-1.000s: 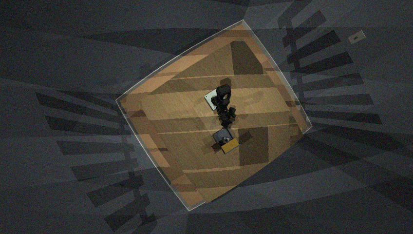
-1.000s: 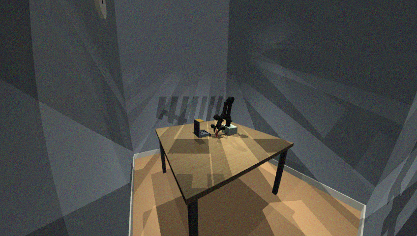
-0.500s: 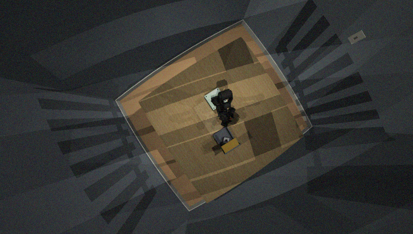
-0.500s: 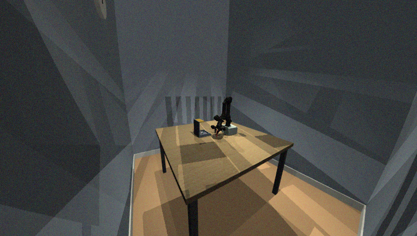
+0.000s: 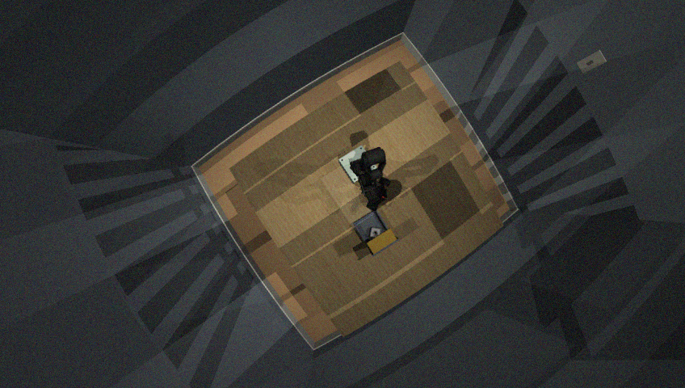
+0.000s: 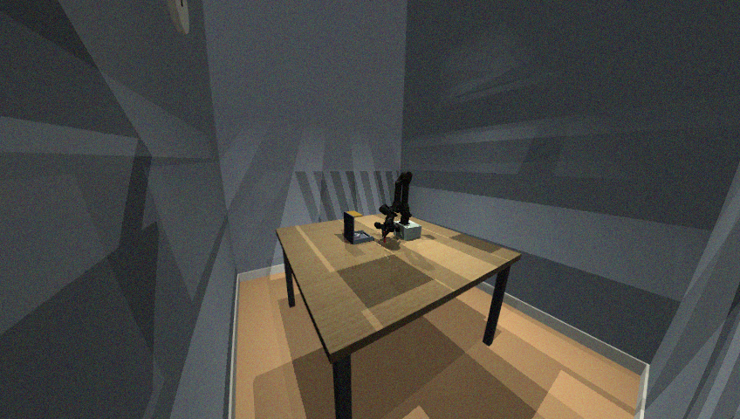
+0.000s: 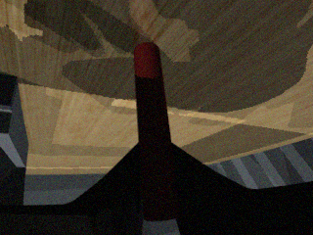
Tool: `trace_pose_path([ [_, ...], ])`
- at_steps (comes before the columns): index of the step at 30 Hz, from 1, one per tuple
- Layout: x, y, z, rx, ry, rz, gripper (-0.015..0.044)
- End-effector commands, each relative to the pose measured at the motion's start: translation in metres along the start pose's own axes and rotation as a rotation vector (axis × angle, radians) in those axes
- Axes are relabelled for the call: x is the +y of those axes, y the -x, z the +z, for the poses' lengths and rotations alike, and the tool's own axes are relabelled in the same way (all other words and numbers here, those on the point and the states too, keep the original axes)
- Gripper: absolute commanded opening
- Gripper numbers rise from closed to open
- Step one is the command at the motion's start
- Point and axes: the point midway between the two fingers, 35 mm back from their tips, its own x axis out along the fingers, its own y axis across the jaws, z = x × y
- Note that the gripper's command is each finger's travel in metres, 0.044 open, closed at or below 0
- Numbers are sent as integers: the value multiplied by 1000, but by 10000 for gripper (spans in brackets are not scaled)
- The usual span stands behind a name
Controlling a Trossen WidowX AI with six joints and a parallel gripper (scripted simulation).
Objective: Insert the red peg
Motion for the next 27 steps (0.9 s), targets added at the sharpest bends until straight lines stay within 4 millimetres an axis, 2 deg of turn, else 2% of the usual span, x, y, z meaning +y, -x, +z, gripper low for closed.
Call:
trace_pose_path([
  [1,0,1,-2,3,2,2,0],
  [27,3,10,-17,19,9,15,0],
])
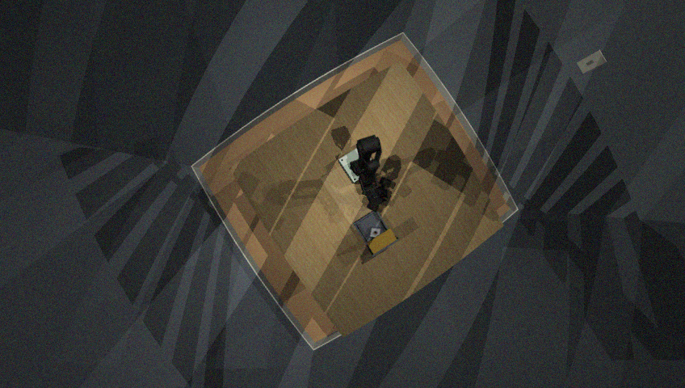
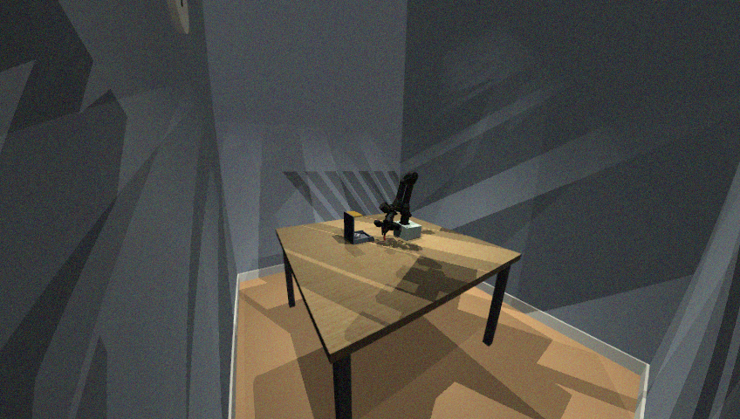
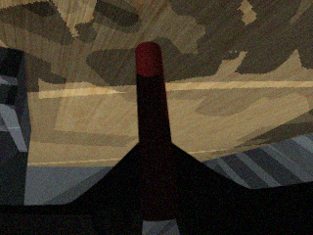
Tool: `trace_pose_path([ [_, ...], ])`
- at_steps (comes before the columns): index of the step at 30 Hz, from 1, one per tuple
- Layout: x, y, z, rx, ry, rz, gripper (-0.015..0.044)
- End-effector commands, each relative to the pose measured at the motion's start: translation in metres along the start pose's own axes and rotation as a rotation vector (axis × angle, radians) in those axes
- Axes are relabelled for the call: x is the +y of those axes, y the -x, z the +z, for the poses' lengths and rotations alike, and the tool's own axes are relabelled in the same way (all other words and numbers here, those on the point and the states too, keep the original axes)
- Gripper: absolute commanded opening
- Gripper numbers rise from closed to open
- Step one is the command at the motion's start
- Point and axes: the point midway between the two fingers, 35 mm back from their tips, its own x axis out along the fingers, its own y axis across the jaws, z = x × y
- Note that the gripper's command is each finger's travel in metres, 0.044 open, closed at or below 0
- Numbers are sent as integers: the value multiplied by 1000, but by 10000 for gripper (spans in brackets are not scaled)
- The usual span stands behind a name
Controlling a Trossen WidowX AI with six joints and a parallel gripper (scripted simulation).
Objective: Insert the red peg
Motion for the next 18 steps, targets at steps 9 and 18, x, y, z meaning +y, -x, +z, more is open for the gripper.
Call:
trace_pose_path([
  [9,1,5,-8,10,3,9,0],
  [18,2,9,-13,16,5,14,0],
])
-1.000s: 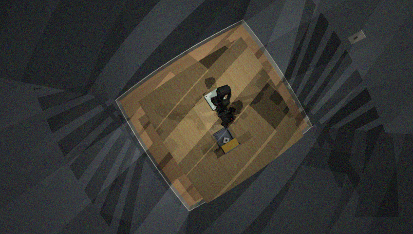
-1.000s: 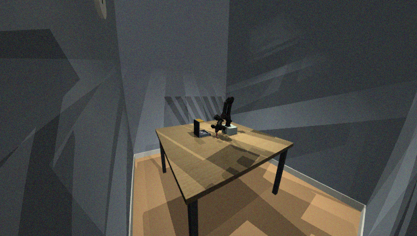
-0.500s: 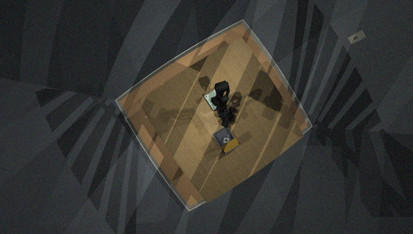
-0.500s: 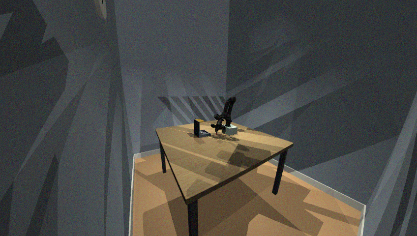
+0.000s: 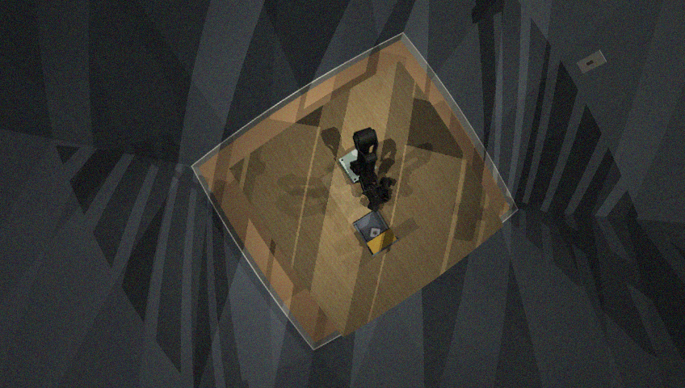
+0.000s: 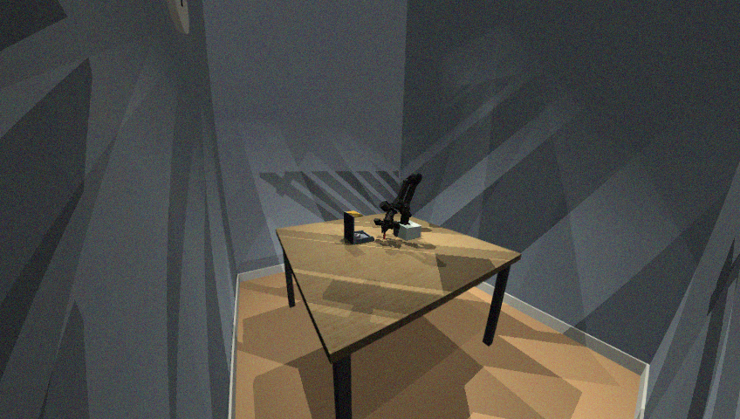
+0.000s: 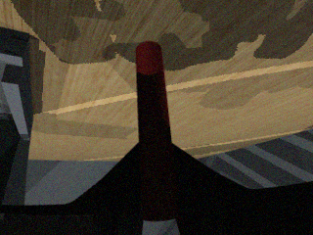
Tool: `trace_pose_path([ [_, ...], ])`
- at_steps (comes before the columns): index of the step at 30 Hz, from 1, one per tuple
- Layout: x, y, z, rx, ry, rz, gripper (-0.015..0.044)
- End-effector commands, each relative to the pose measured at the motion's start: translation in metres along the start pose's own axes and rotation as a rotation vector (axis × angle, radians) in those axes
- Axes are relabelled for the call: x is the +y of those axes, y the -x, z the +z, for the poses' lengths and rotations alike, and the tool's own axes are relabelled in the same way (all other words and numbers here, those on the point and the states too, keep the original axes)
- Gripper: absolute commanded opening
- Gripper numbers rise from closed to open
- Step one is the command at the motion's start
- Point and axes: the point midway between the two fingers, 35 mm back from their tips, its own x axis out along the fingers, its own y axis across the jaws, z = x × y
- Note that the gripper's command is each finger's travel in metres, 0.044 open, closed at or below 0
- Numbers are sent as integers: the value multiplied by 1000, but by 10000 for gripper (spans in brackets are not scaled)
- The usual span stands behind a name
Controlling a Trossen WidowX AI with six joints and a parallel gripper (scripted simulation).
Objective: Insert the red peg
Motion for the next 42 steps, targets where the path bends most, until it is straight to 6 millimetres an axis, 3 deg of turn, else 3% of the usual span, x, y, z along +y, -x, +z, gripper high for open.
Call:
trace_pose_path([
  [1,1,2,-3,4,-1,7,0],
  [28,0,15,-18,21,5,21,0],
  [42,25,14,-26,22,-40,77,0],
])
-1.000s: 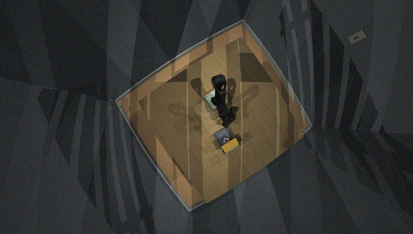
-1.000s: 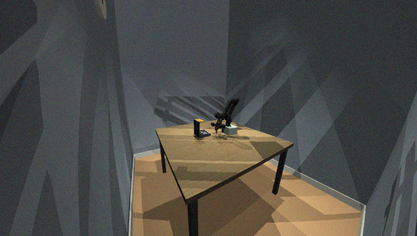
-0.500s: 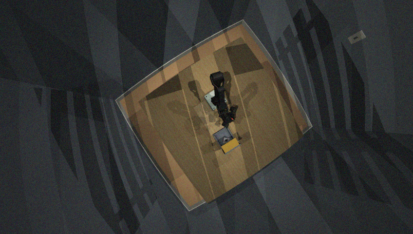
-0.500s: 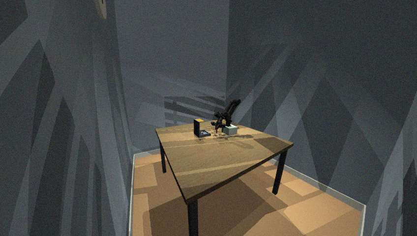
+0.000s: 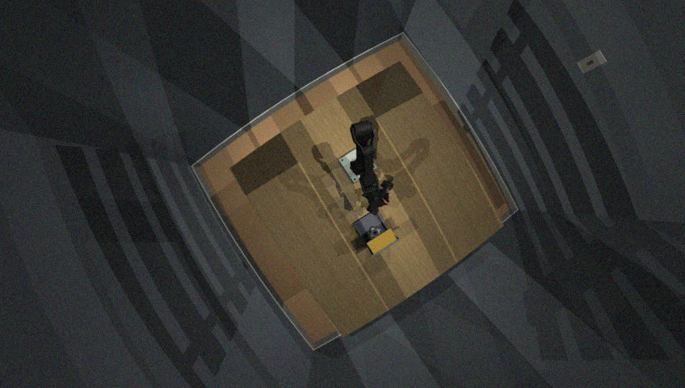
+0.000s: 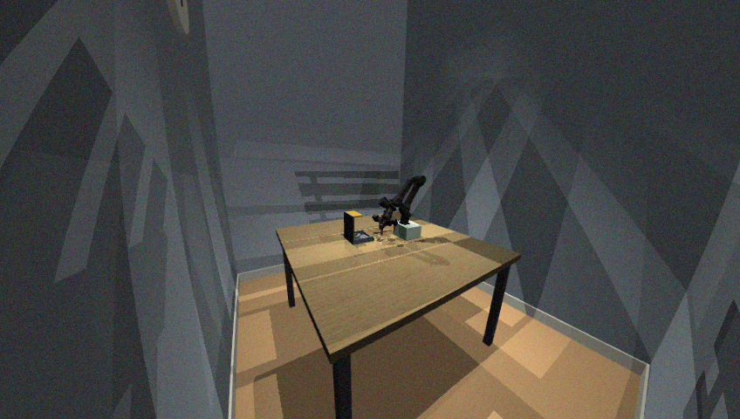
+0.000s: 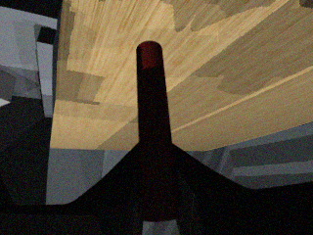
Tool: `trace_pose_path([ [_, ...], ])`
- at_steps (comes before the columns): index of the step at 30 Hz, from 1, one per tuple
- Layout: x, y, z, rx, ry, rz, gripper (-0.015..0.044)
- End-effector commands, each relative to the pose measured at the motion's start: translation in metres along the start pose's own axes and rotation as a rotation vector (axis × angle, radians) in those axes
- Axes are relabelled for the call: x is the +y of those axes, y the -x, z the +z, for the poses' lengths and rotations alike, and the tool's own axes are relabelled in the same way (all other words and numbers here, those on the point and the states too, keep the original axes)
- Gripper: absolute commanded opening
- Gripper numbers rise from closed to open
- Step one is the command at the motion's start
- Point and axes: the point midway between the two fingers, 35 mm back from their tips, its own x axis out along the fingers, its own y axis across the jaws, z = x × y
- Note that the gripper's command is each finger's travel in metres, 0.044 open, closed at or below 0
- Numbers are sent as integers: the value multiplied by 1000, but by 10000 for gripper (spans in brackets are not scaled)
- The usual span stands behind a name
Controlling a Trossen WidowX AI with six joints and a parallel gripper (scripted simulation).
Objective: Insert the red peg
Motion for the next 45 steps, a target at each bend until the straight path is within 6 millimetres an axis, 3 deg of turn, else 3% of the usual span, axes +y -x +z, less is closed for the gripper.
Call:
trace_pose_path([
  [1,9,-1,-4,2,-16,22,0],
  [45,103,-7,-13,4,-165,210,0],
])
